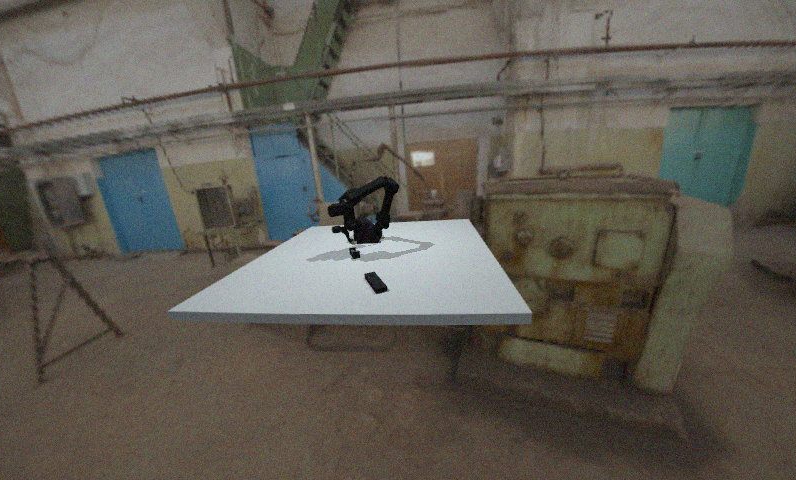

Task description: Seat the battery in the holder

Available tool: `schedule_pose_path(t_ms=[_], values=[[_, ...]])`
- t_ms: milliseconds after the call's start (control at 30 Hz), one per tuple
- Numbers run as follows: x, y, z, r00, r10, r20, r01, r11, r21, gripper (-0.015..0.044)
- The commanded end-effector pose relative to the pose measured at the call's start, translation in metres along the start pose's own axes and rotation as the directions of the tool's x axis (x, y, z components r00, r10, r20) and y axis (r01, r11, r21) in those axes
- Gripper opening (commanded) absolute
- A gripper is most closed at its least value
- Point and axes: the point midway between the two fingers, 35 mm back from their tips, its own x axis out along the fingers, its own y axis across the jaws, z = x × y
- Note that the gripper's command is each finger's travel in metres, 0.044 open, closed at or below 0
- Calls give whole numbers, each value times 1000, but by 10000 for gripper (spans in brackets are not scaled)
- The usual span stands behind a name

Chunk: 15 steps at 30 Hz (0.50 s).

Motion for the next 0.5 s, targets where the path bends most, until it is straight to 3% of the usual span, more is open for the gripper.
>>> schedule_pose_path(t_ms=[0,467], values=[[9,1,0,999,3,48,-4,1000,13,83],[34,4,2,978,-11,210,7,1000,22,83]])
